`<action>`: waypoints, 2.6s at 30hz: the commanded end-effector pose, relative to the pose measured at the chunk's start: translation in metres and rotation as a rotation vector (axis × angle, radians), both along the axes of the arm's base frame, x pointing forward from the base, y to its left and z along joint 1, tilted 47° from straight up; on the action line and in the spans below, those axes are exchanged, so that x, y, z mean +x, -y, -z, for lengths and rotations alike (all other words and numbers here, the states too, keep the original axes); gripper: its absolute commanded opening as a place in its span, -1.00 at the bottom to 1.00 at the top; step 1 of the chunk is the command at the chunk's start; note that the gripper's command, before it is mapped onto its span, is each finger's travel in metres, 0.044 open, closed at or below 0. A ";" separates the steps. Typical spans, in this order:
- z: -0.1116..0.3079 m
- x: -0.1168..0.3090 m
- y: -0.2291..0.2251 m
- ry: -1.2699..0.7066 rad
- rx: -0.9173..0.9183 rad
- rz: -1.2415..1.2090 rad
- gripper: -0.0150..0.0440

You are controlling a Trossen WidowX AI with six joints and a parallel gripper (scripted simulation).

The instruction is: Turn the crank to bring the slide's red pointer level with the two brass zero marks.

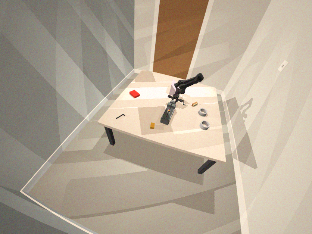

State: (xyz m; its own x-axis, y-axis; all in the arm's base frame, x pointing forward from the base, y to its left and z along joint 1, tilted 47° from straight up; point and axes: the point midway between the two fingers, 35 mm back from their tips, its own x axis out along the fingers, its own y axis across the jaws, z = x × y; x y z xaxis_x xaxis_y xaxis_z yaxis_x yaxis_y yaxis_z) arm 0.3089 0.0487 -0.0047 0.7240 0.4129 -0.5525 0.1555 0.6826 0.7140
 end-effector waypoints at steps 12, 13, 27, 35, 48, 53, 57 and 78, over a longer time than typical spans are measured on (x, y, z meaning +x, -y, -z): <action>-0.015 0.001 -0.006 0.019 0.010 -0.018 -0.49; -0.016 0.002 -0.006 0.019 0.010 -0.018 -0.49; -0.031 0.002 -0.003 0.019 0.010 -0.018 -0.49; -0.041 0.002 0.005 0.020 0.010 -0.018 -0.49; -0.048 0.000 0.024 0.020 0.008 -0.018 -0.49; -0.047 -0.001 0.032 0.020 0.008 -0.018 -0.49; -0.046 -0.002 0.038 0.019 0.008 -0.018 -0.49; -0.033 -0.004 0.052 0.019 0.007 -0.018 -0.49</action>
State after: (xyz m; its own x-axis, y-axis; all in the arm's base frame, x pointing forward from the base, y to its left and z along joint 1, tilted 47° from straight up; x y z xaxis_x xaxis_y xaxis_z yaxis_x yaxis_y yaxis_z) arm 0.3062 0.0028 0.0339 0.7247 0.4505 -0.5214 0.1030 0.6774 0.7283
